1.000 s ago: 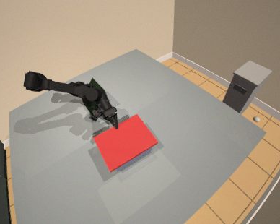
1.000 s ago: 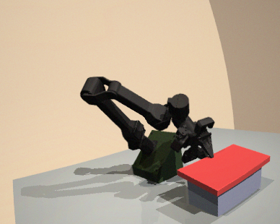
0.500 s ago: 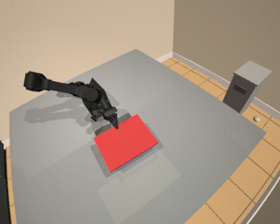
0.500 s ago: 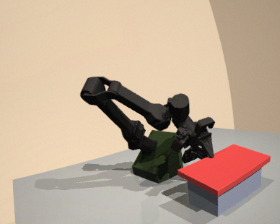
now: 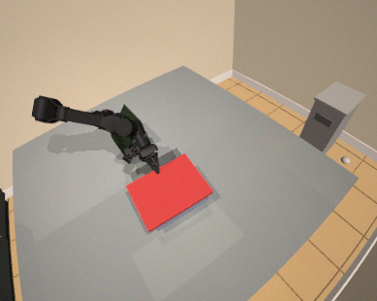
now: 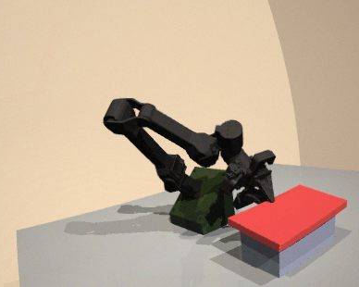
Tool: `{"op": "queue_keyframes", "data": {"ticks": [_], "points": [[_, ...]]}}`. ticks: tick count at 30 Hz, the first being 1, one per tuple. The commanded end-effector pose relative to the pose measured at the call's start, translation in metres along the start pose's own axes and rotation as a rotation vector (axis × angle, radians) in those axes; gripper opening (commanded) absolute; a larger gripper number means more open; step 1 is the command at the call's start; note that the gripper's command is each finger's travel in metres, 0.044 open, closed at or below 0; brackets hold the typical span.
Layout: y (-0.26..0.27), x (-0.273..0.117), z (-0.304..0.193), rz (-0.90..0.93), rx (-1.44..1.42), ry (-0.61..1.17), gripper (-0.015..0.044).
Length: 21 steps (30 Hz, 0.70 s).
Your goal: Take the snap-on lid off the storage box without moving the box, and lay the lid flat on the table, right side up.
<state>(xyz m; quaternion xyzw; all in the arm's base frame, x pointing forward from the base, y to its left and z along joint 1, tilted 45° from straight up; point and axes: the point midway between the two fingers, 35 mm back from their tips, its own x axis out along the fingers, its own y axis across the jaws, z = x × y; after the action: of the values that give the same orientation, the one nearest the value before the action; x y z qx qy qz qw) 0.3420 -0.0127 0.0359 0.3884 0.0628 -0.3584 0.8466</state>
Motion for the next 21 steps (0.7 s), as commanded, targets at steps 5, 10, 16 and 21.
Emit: {"op": "queue_keyframes", "data": {"ticks": [5, 10, 16, 21], "points": [[0.0004, 0.0008, -0.0003, 0.0, -0.003, 0.002, 0.0], [0.0007, 0.0012, -0.0003, 0.0, -0.003, 0.002, 0.0], [0.001, 0.0015, -0.0003, 0.0, -0.003, 0.002, 0.0], [0.0035, -0.0009, 0.0001, 0.0, -0.003, 0.004, 0.0]]}}
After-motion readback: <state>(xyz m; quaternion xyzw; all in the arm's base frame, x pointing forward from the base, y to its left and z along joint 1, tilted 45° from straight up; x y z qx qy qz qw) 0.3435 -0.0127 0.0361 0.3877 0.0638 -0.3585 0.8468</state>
